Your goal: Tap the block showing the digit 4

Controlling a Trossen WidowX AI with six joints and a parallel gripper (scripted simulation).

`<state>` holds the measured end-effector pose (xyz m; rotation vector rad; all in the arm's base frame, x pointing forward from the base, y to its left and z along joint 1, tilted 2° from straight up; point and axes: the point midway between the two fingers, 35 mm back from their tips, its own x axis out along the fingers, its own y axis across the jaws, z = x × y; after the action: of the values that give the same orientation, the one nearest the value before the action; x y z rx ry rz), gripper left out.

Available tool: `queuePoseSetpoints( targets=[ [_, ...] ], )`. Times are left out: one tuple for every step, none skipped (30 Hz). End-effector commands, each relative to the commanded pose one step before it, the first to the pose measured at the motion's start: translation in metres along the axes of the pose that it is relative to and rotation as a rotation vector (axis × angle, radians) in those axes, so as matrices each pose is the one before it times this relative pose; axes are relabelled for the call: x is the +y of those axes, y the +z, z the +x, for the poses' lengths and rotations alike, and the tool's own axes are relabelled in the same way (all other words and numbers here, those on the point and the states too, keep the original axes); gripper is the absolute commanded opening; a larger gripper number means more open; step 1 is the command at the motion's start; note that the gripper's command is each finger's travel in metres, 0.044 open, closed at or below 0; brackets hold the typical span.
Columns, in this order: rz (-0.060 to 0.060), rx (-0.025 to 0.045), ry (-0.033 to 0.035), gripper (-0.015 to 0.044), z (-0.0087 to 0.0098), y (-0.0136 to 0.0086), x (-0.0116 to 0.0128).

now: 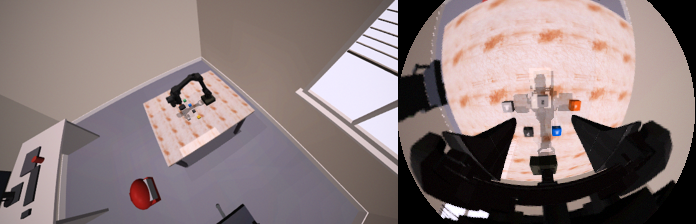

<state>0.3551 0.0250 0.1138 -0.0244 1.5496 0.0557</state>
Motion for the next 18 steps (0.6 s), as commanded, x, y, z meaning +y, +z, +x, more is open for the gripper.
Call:
queuePoseSetpoints(
  targets=[
    [-0.0069, 0.00351, 0.00255, 0.0400, 0.00024, -0.00054, 0.00043],
    [0.0000, 0.00000, 0.00000, 0.0400, 0.00000, 0.00000, 0.00000],
    [0.0000, 0.00000, 0.00000, 0.0400, 0.00000, 0.00000, 0.00000],
    [0.0000, 0.00000, 0.00000, 0.0400, 0.00000, 0.00000, 0.00000],
    [0.0000, 0.00000, 0.00000, 0.0400, 0.00000, 0.00000, 0.00000],
    [0.0000, 0.00000, 0.00000, 0.0400, 0.00000, 0.00000, 0.00000],
    [0.0000, 0.00000, 0.00000, 0.0400, 0.00000, 0.00000, 0.00000],
    [0.0000, 0.00000, -0.00026, 0.0400, -0.00001, -0.00018, -0.00253],
    [0.0000, 0.00001, -0.00078, 0.0400, -0.00002, -0.00065, -0.00756],
    [0.0000, 0.00008, -0.00128, 0.0400, -0.00002, -0.00144, -0.01254],
    [0.0000, 0.00020, -0.00161, 0.0400, -0.00001, -0.00251, -0.01604],
    [0.0000, 0.00031, -0.00157, 0.0400, 0.00001, -0.00328, -0.01602],
    [0.0000, 0.00041, -0.00150, 0.0400, 0.00003, -0.00401, -0.01579],
    [0.0000, 0.00051, -0.00141, 0.0400, 0.00005, -0.00467, -0.01537],
    [0.0000, 0.00046, -0.00104, 0.0400, 0.00006, -0.00409, -0.01171],
    [0.0000, 0.00030, -0.00060, 0.0400, 0.00004, -0.00265, -0.00693],
    [0.0000, 0.00010, -0.00020, 0.0400, 0.00002, -0.00092, -0.00230],
    [0.0000, 0.00000, 0.00000, 0.0400, 0.00000, 0.00000, 0.00000]
  ],
)
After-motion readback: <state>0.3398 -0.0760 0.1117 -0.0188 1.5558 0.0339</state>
